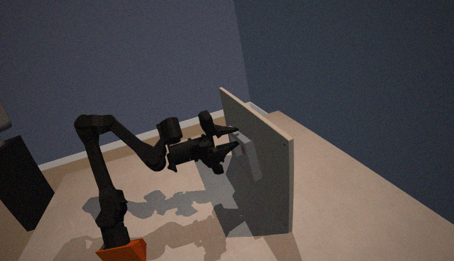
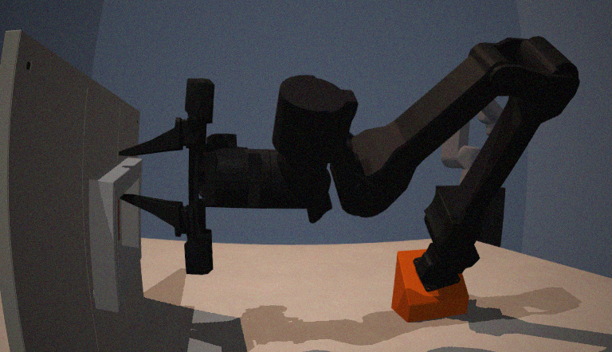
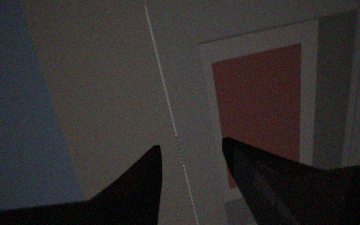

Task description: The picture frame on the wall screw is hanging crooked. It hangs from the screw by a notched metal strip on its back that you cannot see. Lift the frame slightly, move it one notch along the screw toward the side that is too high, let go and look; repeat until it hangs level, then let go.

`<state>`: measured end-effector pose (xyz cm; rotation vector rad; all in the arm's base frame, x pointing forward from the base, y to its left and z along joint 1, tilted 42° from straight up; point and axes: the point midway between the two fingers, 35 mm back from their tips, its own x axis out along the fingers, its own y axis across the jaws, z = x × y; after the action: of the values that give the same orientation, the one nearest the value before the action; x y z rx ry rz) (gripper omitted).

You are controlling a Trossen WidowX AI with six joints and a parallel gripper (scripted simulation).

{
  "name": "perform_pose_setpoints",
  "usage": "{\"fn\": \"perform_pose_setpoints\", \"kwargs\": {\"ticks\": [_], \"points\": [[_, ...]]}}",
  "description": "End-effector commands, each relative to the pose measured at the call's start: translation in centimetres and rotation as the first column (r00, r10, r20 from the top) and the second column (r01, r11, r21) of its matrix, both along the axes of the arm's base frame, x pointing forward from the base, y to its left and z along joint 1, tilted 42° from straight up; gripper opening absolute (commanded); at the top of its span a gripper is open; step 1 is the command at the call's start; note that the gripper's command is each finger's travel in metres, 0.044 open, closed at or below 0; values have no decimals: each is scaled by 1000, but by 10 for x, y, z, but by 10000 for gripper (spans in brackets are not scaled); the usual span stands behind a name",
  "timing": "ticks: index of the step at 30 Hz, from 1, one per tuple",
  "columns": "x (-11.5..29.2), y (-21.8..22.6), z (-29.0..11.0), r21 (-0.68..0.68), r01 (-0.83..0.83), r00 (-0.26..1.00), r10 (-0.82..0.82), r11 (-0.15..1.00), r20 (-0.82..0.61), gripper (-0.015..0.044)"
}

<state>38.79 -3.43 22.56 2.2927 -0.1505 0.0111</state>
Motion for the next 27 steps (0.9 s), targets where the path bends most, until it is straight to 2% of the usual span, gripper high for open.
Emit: {"fn": "perform_pose_setpoints", "kwargs": {"ticks": [1, 5, 16, 22, 27], "points": [[0, 0, 0, -3, 0, 1000, 0, 1000, -1, 260], [-6, 1, 1, -21, 1, 1000, -1, 1000, -3, 260], [-94, 15, -9, -315, 19, 999, -31, 949, -31, 260], [-96, 14, -4, -312, 19, 999, -28, 950, -24, 260], [-120, 11, 10, -349, 20, 999, -32, 937, -31, 260]]}}
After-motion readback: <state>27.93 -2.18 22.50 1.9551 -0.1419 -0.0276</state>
